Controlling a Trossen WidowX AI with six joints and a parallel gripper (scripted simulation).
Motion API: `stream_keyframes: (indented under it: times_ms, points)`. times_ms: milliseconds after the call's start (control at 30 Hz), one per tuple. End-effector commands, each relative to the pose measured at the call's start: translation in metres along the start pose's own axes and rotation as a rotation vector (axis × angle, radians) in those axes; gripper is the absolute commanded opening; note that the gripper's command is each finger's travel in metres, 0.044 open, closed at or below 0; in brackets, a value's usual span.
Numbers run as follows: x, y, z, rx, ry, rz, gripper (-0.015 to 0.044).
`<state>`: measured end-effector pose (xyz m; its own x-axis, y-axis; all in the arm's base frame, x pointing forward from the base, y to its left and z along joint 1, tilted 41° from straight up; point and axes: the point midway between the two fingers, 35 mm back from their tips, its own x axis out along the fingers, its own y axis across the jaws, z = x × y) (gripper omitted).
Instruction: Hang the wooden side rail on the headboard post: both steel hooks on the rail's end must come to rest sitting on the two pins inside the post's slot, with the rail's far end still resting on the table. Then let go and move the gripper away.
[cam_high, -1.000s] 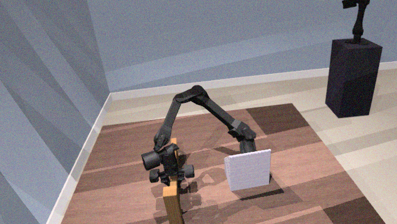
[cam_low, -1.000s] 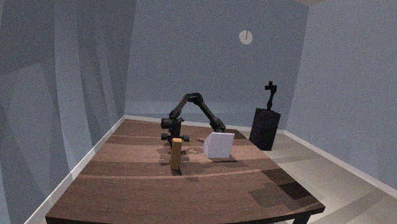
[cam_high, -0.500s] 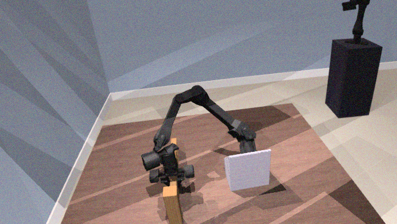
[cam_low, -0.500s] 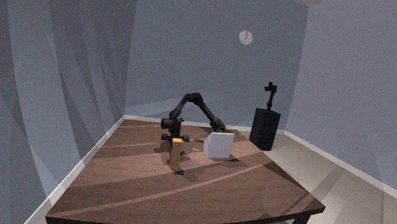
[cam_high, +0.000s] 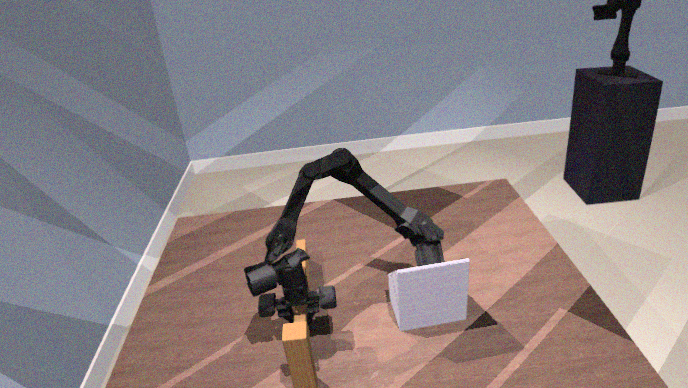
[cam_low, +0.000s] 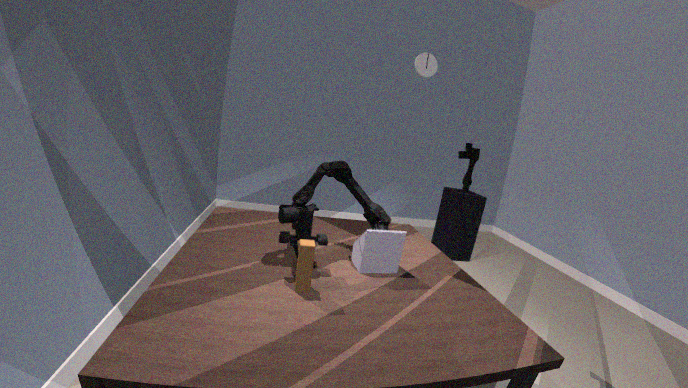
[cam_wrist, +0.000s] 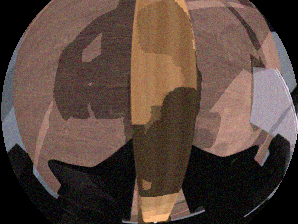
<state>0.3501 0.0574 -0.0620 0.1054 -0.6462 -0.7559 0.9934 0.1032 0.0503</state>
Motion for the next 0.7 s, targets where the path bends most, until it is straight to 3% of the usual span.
stream_keyframes:
  times_ms: [0,667]
  points:
    - [-0.0038,0.0014,-0.0035,-0.003,0.006,0.009,0.0000]
    - [-0.0018,-0.0008,-0.0058,-0.003,0.006,0.009,0.0000]
